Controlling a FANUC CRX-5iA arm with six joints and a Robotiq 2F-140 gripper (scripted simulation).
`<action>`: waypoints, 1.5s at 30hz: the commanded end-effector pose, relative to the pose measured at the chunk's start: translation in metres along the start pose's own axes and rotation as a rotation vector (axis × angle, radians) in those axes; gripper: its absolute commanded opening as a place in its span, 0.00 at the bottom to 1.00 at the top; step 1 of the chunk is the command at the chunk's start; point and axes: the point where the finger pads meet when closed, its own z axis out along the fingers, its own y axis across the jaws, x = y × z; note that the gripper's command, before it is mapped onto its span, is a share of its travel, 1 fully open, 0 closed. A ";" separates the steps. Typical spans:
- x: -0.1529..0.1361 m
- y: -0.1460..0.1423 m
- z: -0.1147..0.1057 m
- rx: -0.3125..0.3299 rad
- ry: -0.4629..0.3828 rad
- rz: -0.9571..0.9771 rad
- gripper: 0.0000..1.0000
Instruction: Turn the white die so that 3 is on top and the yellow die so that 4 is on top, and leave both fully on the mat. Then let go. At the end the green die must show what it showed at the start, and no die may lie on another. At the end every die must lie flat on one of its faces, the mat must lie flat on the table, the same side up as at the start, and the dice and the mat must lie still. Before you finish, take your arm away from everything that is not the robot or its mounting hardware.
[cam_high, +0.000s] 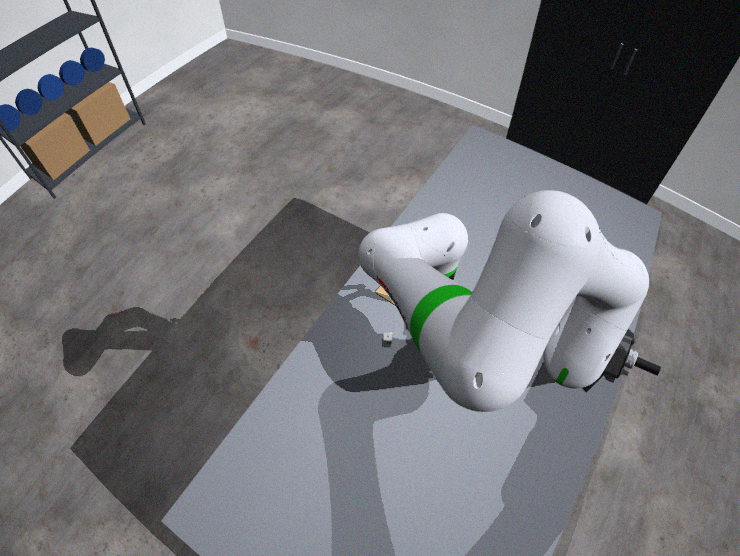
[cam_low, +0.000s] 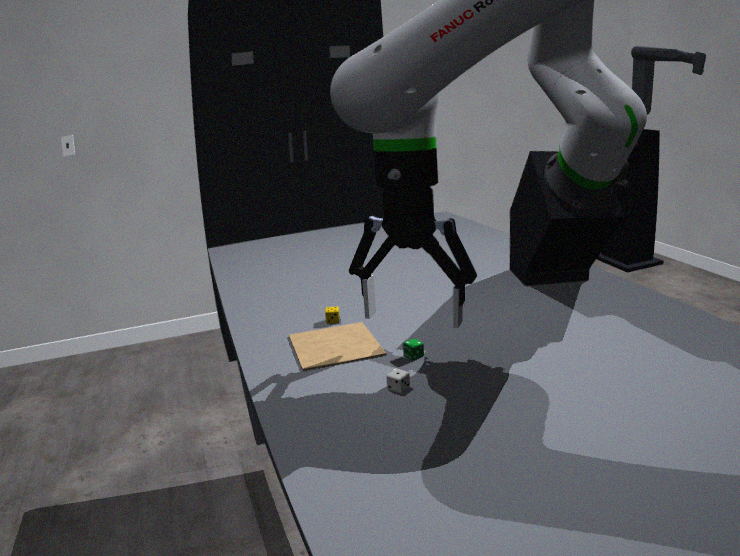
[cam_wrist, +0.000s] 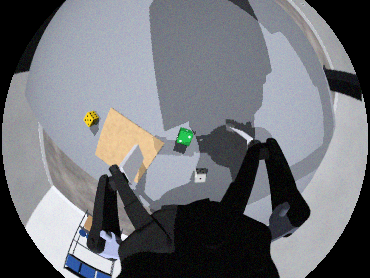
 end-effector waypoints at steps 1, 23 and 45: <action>0.000 0.000 0.000 0.000 0.000 0.000 1.00; -0.020 0.002 0.000 0.000 0.000 0.000 1.00; -0.101 0.012 0.000 0.000 0.000 0.000 1.00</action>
